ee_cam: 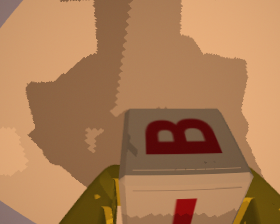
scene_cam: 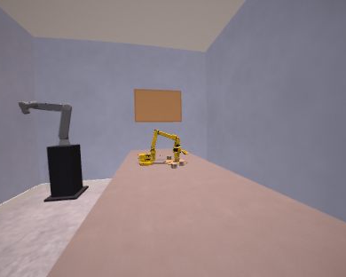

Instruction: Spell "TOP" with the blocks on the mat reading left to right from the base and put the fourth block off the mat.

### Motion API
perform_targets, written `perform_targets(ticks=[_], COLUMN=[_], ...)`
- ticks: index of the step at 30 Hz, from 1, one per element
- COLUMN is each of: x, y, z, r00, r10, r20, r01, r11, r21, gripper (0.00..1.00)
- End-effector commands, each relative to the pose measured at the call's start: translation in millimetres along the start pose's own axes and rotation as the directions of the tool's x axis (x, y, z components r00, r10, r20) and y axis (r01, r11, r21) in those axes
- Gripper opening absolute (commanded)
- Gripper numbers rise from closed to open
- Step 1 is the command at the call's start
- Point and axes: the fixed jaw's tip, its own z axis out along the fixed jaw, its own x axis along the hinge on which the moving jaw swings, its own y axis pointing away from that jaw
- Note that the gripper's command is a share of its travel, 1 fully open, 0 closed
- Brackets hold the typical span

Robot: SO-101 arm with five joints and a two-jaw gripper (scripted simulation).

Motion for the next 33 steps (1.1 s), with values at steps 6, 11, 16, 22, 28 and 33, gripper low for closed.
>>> perform_targets(ticks=[6,11,16,22,28,33], x=[-11.6,-11.6,-11.6,-11.6,-11.9,-11.4], y=[6.1,6.1,6.1,6.2,6.7,7.1], z=[-17.7,-17.7,-17.7,-18.1,-25.8,-39.6], r00=[0.996,0.996,0.996,0.996,0.996,0.996], r10=[0.003,0.003,0.003,0.003,0.003,0.003], r20=[0.087,0.087,0.087,0.087,0.087,0.087], r01=[0.003,0.003,0.003,0.003,0.003,0.003], r11=[0.998,0.998,0.998,0.998,0.998,0.998], r21=[-0.060,-0.060,-0.060,-0.060,-0.061,-0.061], gripper=[0.14,0.05,0.00,0.00,0.00,0.00])
